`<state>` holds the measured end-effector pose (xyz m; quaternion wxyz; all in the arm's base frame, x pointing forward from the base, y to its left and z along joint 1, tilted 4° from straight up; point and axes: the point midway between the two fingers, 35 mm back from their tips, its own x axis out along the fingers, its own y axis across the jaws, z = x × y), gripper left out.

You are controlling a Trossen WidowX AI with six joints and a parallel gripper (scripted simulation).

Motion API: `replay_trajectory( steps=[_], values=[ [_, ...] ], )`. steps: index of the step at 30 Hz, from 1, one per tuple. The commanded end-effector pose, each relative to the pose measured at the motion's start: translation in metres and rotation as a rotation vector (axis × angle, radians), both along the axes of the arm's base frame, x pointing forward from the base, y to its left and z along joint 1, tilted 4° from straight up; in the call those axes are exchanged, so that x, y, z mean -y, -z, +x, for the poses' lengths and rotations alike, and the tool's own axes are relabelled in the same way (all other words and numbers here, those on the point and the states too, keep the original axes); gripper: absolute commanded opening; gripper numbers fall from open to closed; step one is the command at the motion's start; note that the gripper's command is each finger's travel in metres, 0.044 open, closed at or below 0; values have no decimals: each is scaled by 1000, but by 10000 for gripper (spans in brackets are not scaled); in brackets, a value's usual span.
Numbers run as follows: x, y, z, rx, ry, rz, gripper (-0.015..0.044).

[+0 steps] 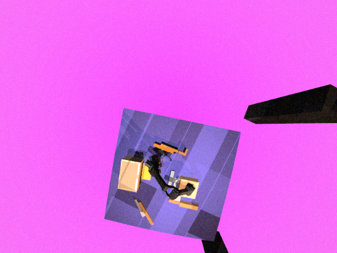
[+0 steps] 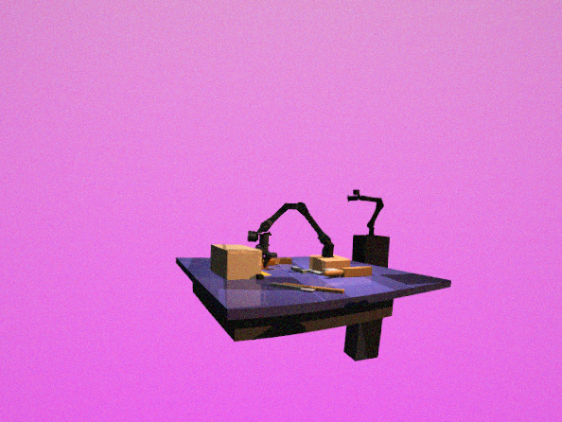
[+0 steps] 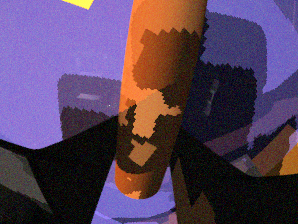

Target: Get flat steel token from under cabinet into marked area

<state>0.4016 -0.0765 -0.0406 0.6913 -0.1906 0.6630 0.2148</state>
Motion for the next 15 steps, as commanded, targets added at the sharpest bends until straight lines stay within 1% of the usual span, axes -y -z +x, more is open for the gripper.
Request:
replay_trajectory(
  steps=[1,15],
  values=[
    [-8,1,-3,-2,-4,11,0],
    [-20,1,-11,-2,-4,12,0]
  ],
)
